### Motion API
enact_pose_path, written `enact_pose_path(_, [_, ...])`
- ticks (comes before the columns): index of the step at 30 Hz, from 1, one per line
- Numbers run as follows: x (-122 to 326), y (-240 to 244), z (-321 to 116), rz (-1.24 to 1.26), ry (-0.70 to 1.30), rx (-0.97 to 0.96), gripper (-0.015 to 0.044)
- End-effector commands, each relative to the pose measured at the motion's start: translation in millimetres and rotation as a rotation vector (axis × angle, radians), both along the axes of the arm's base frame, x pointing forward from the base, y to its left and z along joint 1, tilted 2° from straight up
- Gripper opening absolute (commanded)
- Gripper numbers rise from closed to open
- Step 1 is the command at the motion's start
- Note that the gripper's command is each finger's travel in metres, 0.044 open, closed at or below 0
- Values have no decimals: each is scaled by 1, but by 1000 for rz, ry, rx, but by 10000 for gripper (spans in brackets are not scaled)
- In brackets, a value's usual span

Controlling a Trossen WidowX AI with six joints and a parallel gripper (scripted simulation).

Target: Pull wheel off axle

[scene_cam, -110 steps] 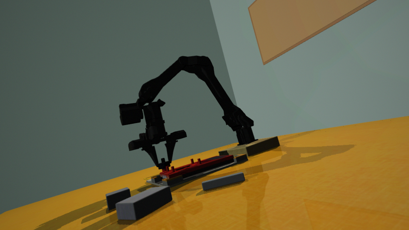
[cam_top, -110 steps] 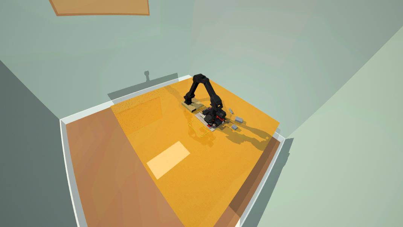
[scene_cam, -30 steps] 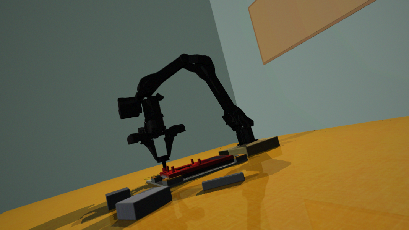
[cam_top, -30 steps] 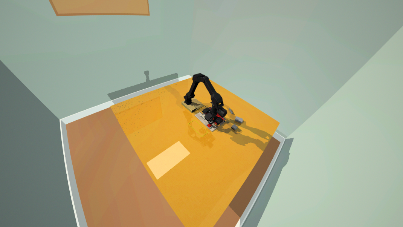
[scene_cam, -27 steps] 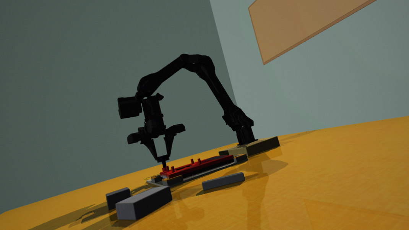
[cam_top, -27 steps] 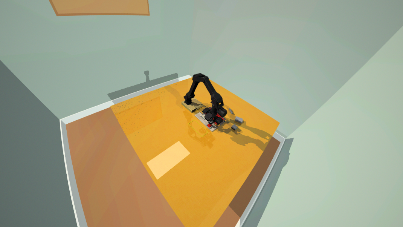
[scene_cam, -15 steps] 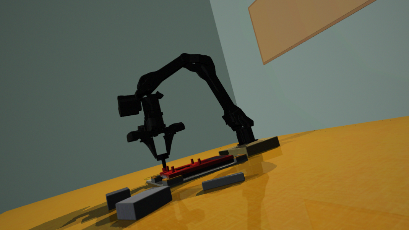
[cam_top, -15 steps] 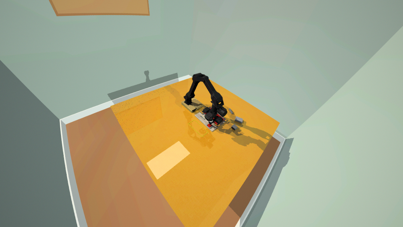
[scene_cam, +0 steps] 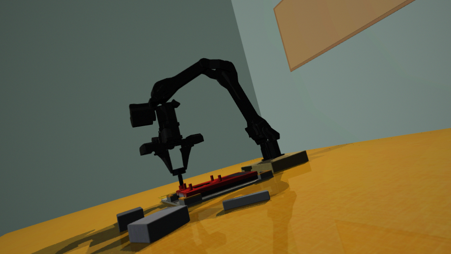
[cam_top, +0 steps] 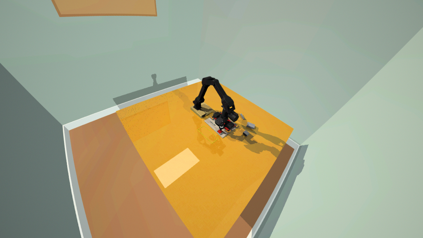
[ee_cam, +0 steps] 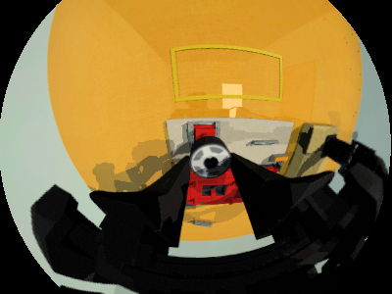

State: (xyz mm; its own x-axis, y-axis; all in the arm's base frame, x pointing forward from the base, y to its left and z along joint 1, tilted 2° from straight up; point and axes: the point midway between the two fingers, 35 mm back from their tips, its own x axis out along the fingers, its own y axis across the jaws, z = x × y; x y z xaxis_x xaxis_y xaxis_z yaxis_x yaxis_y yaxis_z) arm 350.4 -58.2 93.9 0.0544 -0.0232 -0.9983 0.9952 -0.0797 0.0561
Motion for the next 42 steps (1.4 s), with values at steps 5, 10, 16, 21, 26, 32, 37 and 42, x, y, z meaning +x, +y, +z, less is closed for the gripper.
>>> enact_pose_path(5, [0, 0, 5, 1, -3, -3, 0])
enact_pose_path(10, [0, 0, 17, 2, -3, -3, 0])
enact_pose_path(16, [-3, 1, 37, 2, -3, -3, 0])
enact_pose_path(21, [-6, -3, 31, 3, 5, 0, 0])
enact_pose_path(26, [-13, -19, 33, 3, 4, -1, 0])
enact_pose_path(32, [-22, -37, 34, 3, 3, -3, 0])
enact_pose_path(37, [-31, -52, 35, 2, 3, -5, 0])
enact_pose_path(42, [-40, -66, 36, 2, 2, -7, 0])
